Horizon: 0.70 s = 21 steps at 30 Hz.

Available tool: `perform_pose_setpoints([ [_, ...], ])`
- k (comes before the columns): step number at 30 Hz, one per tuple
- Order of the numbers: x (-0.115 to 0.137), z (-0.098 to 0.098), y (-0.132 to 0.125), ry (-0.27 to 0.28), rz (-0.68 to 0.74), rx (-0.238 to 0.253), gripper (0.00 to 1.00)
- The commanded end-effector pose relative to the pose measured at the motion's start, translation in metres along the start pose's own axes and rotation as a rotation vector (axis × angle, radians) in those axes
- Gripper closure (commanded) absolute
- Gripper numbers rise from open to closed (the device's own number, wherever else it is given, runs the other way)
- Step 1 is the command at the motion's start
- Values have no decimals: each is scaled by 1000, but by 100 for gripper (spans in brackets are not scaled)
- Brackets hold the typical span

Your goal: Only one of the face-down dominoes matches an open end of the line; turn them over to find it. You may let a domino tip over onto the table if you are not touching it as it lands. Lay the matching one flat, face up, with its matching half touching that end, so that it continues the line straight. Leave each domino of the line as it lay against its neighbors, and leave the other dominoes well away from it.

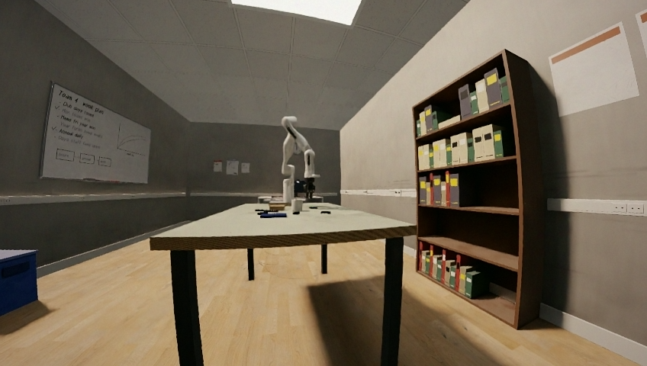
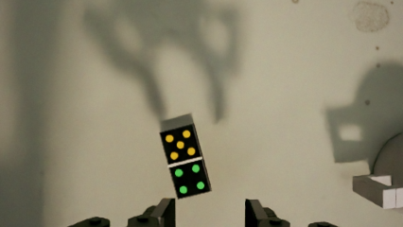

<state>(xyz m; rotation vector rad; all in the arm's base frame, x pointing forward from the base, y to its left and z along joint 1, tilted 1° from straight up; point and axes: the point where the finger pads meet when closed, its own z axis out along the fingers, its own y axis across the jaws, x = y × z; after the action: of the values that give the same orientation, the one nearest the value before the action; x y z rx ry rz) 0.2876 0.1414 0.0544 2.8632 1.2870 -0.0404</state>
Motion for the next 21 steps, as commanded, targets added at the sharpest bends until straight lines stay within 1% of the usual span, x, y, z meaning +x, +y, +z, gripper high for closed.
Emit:
perform_pose_setpoints([
  [1, 1, 0, 3, -2, 47, -2, 51],
  [2, 1, 0, 3, -2, 47, -2, 51],
  [5, 3, 1, 7, -6, 122, -2, 51],
  [11, 7, 2, 16, -17, 299, -2, 51],
  [17, 12, 3, 27, -29, 510, -4, 51],
  [19, 12, 3, 27, -29, 510, -4, 51],
  [21, 14, 4, 32, -33, 587, -6, 51],
])
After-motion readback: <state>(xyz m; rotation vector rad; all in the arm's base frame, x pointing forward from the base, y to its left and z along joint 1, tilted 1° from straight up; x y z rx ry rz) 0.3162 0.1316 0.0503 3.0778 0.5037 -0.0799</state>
